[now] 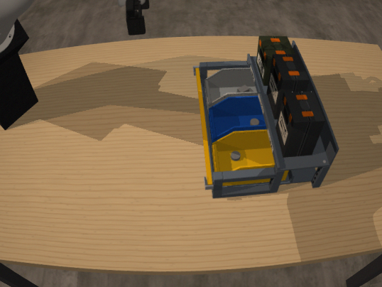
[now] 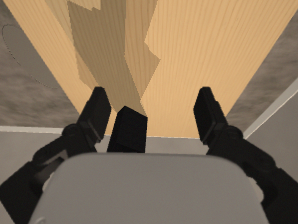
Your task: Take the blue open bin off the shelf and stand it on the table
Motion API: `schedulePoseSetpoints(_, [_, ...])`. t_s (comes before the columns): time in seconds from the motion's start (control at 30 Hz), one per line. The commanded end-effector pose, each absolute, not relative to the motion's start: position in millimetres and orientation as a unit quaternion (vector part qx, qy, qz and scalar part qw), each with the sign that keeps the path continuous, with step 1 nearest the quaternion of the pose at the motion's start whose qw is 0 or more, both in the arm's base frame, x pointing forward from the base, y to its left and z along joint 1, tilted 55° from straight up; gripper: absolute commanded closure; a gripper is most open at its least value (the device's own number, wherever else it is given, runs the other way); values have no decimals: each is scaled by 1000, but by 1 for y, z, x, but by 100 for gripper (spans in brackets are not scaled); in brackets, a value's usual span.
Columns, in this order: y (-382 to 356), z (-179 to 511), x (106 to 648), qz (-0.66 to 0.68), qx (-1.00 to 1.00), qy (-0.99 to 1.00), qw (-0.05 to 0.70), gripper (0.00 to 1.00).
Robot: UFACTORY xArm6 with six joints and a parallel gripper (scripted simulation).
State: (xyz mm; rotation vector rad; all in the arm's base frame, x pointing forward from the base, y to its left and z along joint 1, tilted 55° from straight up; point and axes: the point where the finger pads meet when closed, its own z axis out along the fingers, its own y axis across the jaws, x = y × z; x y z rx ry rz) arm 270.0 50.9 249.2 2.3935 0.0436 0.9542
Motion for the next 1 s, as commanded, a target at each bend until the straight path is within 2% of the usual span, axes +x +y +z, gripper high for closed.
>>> schedulePoseSetpoints(0.0, [54,255,260,357,889,12,287,0])
schedulePoseSetpoints(0.23, [54,255,260,357,889,12,287,0])
schedulePoseSetpoints(0.4, [79,283,228,356,889,12,287,0])
schedulePoseSetpoints(0.8, [79,283,228,356,889,12,287,0])
schedulePoseSetpoints(0.97, [104,312,196,356,889,12,287,0])
